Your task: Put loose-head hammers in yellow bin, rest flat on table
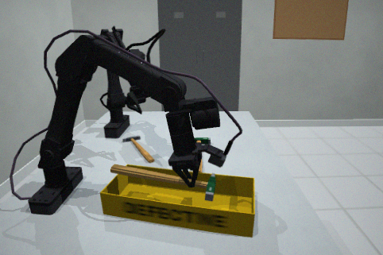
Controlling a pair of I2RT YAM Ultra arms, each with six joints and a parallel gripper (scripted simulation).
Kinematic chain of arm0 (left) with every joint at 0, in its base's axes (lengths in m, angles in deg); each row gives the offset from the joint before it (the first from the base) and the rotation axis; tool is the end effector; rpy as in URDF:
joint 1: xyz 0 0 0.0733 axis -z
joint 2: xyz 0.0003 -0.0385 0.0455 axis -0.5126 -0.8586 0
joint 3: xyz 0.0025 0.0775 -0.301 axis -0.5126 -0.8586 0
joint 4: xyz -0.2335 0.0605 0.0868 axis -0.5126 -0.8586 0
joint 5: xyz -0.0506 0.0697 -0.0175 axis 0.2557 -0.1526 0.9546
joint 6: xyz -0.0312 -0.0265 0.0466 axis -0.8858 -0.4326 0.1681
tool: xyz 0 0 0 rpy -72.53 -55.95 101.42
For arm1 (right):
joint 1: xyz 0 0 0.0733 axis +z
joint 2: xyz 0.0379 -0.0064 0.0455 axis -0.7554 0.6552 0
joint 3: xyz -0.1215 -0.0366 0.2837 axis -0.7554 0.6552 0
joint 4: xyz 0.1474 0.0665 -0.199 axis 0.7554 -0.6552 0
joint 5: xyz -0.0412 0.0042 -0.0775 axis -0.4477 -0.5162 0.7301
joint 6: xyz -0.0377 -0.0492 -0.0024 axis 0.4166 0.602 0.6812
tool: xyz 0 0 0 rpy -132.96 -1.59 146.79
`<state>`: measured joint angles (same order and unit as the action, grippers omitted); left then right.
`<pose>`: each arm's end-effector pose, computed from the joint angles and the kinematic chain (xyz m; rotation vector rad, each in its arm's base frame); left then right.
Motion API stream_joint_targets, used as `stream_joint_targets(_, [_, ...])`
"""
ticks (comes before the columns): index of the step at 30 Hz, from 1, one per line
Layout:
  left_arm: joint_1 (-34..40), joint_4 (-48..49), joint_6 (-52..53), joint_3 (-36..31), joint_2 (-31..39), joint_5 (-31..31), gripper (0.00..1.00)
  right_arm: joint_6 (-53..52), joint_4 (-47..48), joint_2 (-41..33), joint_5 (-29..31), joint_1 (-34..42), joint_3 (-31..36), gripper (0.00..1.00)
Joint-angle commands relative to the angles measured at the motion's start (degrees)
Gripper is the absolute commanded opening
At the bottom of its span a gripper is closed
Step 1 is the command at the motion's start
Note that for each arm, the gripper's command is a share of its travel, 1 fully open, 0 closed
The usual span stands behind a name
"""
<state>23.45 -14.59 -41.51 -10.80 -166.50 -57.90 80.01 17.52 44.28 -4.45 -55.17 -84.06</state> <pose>0.1914 -0.2612 0.2870 1.0368 1.8437 -0.4721 0.4002 -0.0419 0.2224 0.2495 2.9495 -0.0091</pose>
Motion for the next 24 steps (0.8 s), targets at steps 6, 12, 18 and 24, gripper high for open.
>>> stream_joint_targets(6, [0.2, 1.3, 0.0, 0.7, 1.4, -0.2, 1.0, -0.4, 1.9, -2.1, 0.6, 0.5, -0.8, 0.13])
stream_joint_targets(12, [0.2, 1.3, 0.0, 0.7, 1.4, -0.2, 1.0, -0.5, -1.5, -1.1, 1.0, 0.4, -5.2, 0.13])
stream_joint_targets(18, [0.2, 1.3, 0.0, 0.7, 1.4, -0.2, 1.0, -0.4, -2.1, -0.4, 1.0, 0.3, -7.4, 0.13])
stream_joint_targets(24, [0.2, 1.3, 0.0, 0.7, 1.4, -0.2, 1.0, -0.5, 2.5, -0.2, 1.0, 0.4, -5.5, 0.13])
